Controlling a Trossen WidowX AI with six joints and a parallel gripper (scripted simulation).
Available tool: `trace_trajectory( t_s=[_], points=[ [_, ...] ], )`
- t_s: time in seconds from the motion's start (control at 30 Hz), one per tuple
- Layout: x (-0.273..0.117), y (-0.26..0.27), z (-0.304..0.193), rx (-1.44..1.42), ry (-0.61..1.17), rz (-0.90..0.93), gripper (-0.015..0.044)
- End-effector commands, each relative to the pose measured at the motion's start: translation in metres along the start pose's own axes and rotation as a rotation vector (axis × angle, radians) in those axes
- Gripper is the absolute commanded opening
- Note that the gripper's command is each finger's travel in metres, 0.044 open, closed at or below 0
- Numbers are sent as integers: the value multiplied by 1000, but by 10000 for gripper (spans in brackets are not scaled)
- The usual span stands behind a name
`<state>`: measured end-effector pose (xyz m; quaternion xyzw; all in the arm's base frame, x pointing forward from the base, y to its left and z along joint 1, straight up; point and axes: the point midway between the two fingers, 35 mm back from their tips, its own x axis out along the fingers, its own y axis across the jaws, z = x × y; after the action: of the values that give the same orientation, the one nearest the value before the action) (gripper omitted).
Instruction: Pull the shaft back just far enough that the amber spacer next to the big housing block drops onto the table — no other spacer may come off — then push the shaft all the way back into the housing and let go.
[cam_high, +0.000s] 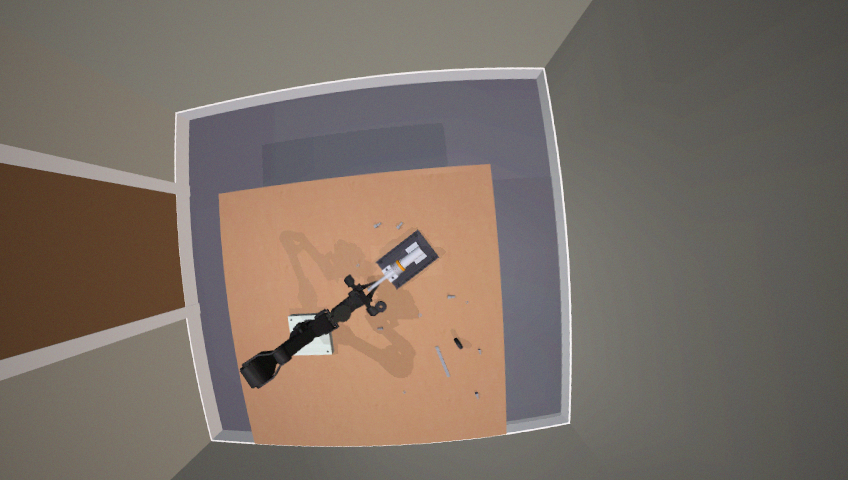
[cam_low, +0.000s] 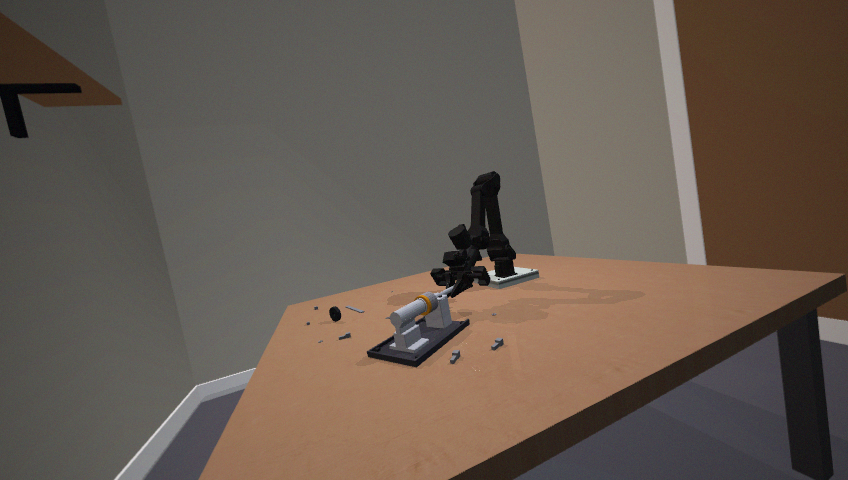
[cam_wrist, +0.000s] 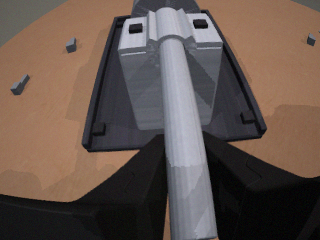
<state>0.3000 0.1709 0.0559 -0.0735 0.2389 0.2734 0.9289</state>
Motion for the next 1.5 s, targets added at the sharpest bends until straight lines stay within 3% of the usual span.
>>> trace_trajectory(
  t_s=[0.0, 1.47],
  points=[
    [-1, 1, 0, -3, -1, 5, 0],
    [-5, 1, -3, -3, 0, 5, 0]
  ],
)
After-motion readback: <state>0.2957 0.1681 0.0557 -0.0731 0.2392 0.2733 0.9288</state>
